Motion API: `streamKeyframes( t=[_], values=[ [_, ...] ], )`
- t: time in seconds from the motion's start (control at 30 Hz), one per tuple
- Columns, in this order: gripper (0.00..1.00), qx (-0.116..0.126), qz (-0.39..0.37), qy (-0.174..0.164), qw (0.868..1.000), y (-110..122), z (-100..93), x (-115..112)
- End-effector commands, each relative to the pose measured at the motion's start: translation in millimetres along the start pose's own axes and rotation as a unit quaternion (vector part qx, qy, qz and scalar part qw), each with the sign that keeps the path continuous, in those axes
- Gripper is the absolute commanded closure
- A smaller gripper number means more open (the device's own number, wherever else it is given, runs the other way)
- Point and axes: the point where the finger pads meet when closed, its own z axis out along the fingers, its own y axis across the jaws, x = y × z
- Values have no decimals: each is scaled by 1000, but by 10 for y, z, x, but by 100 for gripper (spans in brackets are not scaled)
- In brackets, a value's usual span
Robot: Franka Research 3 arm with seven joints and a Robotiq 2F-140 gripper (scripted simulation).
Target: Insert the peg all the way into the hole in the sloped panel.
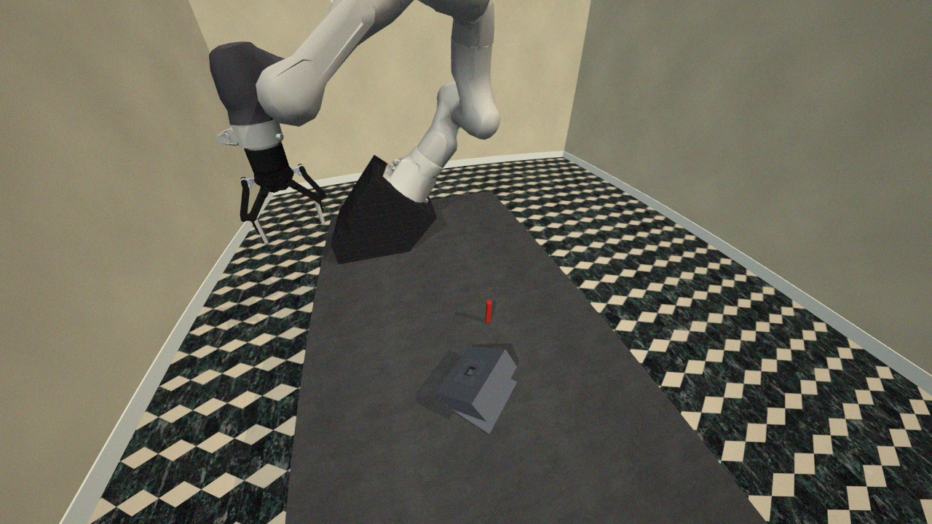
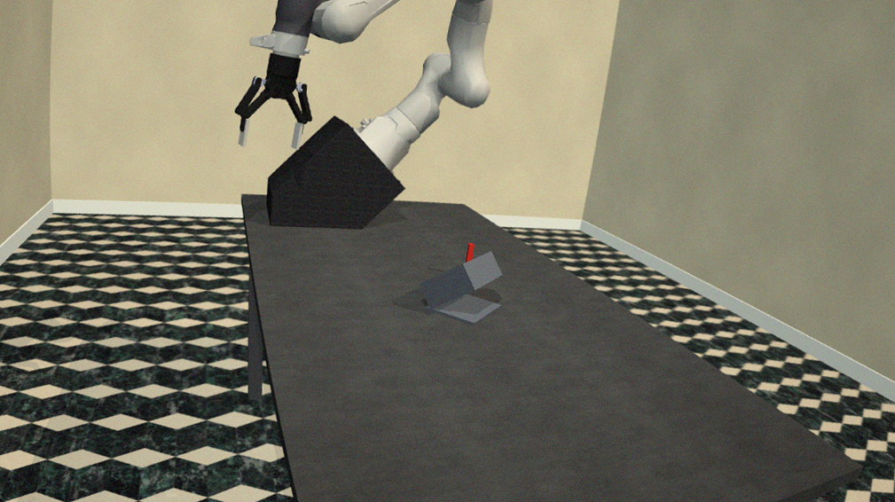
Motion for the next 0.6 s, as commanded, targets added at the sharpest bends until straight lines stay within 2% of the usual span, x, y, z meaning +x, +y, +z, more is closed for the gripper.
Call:
streamKeyframes(
  t=[0.0,0.53,0.57],
  values=[
    [0,0,0,0,1000,-1,-1,0],
    [0,0,0,0,1000,-1,-1,0],
    [0,1,4,-1,1000,3,-7,-54]
  ],
)
